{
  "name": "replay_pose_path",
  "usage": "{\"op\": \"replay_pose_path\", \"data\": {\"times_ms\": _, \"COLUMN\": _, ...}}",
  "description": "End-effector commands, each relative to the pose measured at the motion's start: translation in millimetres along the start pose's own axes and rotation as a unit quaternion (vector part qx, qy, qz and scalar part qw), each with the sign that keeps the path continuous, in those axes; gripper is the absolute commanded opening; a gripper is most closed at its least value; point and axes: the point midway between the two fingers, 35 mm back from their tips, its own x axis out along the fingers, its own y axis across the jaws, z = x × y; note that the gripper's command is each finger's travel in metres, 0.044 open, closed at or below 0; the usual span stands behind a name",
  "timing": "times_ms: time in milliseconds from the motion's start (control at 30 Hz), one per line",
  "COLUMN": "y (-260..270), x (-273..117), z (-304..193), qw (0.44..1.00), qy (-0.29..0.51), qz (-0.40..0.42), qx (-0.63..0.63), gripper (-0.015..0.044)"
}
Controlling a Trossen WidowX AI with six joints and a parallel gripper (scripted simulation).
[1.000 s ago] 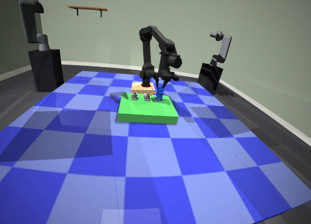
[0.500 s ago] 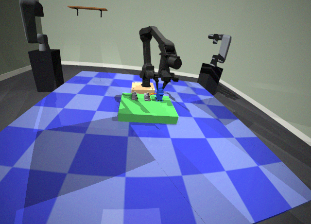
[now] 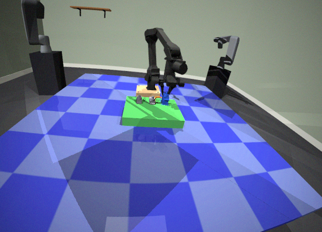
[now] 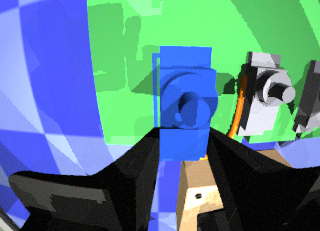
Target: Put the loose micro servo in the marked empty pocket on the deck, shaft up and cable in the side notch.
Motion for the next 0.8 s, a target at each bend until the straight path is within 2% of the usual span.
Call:
{"op": "replay_pose_path", "data": {"times_ms": 0, "y": 0, "x": 4, "z": 0, "qw": 1.000, "qy": -0.001, "qz": 0.000, "qx": -0.001, "gripper": 0.0000}}
{"op": "replay_pose_path", "data": {"times_ms": 767, "y": 0, "x": 26, "z": 0, "qw": 1.000, "qy": -0.001, "qz": 0.000, "qx": -0.001, "gripper": 0.0000}}
